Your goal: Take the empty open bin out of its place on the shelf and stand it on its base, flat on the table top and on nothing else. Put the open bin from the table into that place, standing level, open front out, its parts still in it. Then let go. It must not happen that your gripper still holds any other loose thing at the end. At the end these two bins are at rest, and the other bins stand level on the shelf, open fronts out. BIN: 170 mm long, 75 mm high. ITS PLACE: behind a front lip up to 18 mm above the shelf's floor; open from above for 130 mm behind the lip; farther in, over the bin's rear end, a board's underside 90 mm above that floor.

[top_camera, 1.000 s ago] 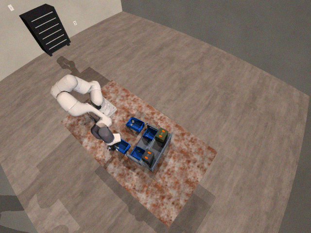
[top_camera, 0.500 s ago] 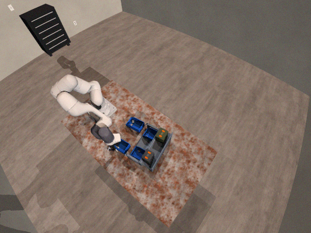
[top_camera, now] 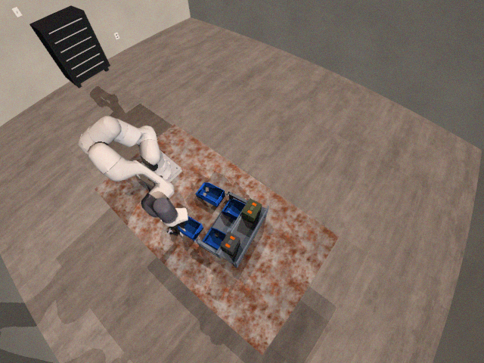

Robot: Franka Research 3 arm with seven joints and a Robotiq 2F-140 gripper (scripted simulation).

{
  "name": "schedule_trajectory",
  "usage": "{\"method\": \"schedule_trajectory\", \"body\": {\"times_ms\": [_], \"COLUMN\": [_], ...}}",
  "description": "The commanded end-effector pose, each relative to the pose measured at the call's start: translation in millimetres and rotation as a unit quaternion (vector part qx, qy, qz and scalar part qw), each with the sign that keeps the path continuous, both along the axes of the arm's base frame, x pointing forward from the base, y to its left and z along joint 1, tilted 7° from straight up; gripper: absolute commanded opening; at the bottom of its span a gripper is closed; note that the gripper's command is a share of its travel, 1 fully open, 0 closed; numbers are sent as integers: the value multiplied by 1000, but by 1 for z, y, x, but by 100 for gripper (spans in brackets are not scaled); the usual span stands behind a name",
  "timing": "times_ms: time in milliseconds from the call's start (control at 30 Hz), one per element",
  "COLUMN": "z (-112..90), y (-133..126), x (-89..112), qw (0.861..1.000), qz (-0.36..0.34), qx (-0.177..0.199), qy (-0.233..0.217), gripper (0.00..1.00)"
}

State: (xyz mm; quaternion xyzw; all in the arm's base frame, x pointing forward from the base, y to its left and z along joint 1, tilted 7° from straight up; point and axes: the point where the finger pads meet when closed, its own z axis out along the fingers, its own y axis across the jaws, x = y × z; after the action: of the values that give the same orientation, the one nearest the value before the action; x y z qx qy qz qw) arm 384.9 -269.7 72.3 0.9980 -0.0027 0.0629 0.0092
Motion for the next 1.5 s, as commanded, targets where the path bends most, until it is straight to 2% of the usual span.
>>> {"method": "schedule_trajectory", "body": {"times_ms": [0, 733, 1467], "z": [1, 4, 23], "y": [-1, -1, -1], "x": [1, 1, -2], "qw": [1000, 1000, 1000], "qz": [-1, -1, -1], "qx": [-1, -1, -1], "qy": [-1, -1, -1], "gripper": [15, 15, 15]}}
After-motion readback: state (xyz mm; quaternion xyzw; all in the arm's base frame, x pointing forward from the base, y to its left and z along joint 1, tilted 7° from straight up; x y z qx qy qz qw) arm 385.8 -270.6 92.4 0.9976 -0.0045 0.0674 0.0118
